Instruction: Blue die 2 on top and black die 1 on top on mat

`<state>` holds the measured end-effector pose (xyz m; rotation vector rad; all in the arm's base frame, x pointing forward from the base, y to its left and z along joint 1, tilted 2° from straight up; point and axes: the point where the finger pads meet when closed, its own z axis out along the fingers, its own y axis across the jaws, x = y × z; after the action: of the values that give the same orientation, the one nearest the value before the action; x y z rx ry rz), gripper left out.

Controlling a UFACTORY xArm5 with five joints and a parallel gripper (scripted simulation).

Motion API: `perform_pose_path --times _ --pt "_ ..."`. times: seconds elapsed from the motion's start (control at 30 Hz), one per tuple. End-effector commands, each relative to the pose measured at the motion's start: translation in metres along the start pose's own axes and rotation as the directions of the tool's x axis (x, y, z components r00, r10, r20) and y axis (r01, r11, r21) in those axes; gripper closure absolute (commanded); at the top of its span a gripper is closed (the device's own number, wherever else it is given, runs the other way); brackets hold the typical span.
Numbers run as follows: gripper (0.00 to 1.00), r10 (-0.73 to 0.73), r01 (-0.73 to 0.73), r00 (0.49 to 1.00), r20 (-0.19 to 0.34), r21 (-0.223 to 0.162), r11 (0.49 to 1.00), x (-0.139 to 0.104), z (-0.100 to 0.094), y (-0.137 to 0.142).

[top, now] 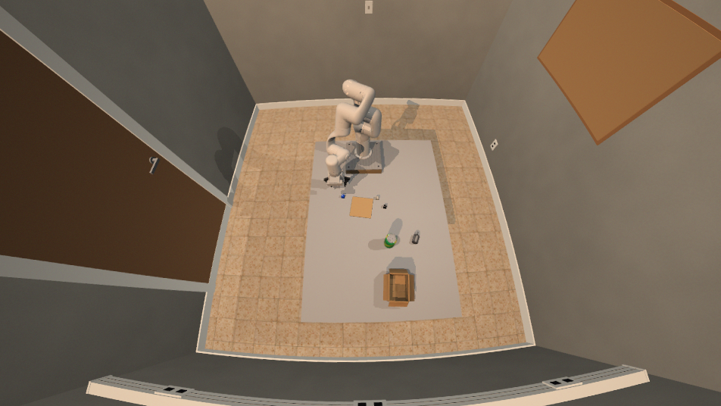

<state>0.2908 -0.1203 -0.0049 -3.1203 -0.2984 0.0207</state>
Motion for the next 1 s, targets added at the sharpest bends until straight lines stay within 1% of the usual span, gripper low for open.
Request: perform_pose_path --times 0.0,0.37,0.5,0.67,0.73,0.97 --pt "0.0 0.0 0.0 1.0 -0.002 -0.002 1.0 0.001 -0.001 0.001" --pt "0.0 0.0 0.0 1.0 -0.002 -0.002 1.0 0.001 -0.001 0.0" --pt "0.0 0.0 0.0 1.0 -0.002 -0.002 1.0 0.002 -0.001 -0.007" --pt "0.0 0.0 0.0 1.0 -0.002 -0.002 1.0 0.003 0.0 -0.029" --pt "0.0 0.0 0.0 1.0 -0.002 -0.002 1.0 0.003 0.0 -0.029" --pt "0.0 0.0 0.0 1.0 -0.001 -0.004 1.0 0.007 0.001 -0.081"
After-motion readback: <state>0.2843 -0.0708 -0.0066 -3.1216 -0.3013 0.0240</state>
